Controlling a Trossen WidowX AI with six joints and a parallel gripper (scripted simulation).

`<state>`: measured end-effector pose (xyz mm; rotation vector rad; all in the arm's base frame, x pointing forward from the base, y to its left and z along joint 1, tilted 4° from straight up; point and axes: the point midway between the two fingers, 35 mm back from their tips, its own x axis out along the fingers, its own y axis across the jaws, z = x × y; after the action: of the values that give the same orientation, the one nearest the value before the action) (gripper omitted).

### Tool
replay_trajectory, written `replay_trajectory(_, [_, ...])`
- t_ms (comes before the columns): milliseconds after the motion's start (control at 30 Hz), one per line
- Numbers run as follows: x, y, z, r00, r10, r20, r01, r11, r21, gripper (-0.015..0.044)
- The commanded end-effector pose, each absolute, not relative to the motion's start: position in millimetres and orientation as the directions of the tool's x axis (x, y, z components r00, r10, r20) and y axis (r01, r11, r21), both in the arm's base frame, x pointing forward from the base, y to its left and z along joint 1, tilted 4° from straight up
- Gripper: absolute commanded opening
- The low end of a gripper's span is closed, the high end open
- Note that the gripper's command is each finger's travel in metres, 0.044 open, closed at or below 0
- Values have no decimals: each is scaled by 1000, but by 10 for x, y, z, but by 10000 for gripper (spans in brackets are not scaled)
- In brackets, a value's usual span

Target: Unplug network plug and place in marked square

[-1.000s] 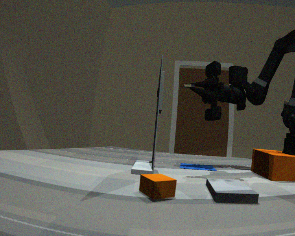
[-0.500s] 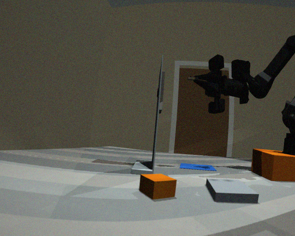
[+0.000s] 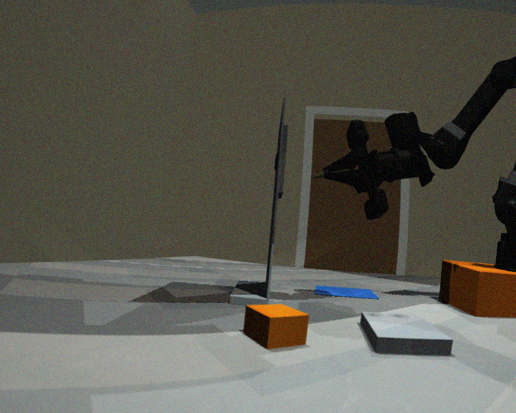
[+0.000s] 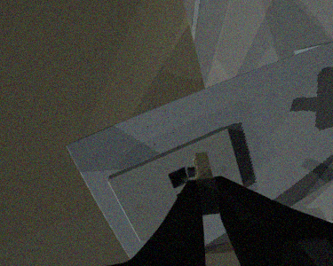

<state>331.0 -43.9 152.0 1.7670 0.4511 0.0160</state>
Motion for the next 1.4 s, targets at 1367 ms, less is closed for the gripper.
replay_trajectory(1367, [2936,-944,177,529,-136,-838,793,-273,545,0])
